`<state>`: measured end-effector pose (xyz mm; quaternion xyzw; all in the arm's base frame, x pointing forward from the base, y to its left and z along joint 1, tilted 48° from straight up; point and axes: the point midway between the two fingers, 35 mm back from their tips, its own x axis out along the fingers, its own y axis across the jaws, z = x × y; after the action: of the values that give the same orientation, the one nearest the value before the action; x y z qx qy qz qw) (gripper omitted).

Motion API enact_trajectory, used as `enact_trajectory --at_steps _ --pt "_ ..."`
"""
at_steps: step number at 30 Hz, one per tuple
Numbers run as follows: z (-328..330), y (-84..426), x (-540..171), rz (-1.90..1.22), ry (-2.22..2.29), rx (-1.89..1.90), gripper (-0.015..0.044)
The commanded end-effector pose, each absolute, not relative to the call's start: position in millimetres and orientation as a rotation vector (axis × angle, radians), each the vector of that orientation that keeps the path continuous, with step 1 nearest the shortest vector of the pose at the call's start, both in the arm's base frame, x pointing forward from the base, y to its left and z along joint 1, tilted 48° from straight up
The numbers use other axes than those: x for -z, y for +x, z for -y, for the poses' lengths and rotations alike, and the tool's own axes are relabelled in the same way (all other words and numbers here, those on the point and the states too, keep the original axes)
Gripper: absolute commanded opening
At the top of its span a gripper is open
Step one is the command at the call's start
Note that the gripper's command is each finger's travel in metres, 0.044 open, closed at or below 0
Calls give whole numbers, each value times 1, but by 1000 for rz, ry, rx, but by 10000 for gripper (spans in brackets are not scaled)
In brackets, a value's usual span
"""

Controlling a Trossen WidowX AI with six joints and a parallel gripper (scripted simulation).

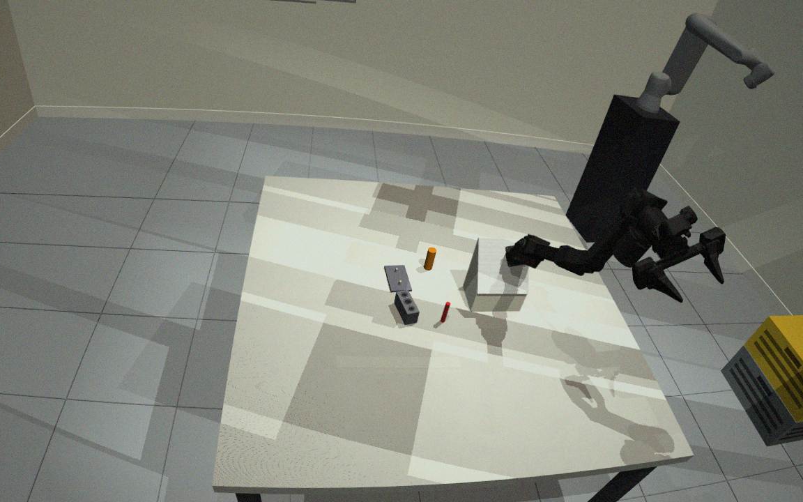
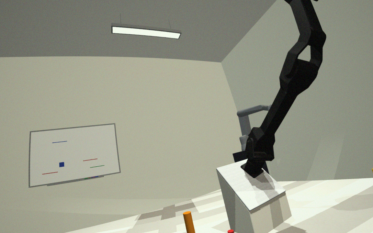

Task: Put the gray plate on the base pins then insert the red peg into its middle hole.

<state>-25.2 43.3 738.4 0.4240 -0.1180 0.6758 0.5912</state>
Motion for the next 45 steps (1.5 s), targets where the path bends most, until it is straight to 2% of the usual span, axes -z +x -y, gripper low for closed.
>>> enact_trajectory --at_steps 1,6,16,21,31,37,45 --pt "-43 -25 -738 275 986 -1572 426" --pt "-22 -34 -746 295 1083 -1626 440" --pt "98 -54 -765 341 1589 -1928 440" --pt "165 -48 -761 331 1861 -2110 440" --pt "231 -25 -745 247 2104 -2321 440" --pt "303 15 -718 181 2441 -2549 440" --pt "380 92 -657 92 2856 -2896 440"
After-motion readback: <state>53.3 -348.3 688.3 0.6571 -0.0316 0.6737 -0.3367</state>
